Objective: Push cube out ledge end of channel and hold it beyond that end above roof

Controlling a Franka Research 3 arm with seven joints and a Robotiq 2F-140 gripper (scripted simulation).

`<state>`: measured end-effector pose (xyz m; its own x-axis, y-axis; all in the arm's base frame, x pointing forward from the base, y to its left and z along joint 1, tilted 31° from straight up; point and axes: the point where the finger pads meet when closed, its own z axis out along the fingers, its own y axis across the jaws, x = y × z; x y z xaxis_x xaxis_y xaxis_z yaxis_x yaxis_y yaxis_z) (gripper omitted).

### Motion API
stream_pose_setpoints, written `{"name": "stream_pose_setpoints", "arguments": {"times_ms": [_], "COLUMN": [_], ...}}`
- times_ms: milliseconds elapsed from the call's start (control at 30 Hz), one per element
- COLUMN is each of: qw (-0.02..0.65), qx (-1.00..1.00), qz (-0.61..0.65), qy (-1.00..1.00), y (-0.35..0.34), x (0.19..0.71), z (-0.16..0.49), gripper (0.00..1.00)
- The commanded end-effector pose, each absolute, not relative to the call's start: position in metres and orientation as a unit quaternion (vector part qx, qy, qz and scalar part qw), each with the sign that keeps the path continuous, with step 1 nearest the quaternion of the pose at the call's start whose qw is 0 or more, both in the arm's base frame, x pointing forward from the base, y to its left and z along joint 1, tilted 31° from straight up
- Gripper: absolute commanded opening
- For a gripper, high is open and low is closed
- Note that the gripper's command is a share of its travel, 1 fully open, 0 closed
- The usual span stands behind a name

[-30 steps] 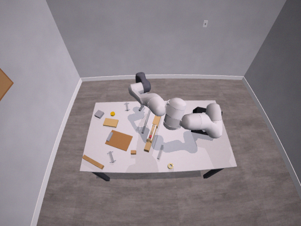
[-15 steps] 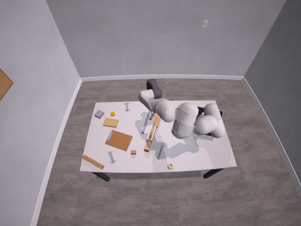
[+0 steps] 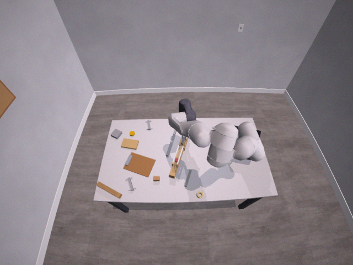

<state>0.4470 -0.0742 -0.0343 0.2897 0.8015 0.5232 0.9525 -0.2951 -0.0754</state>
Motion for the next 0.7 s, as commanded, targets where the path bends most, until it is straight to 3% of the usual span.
{"name": "stream_pose_setpoints", "arguments": {"times_ms": [0,667], "qw": [0.173,0.173], "qx": [-0.769,-0.769], "qz": [-0.205,-0.205], "qy": [-0.581,-0.581], "y": [-0.075,-0.063], "x": [0.452,0.455], "z": [-0.045,-0.066], "gripper": [0.00,0.00]}}
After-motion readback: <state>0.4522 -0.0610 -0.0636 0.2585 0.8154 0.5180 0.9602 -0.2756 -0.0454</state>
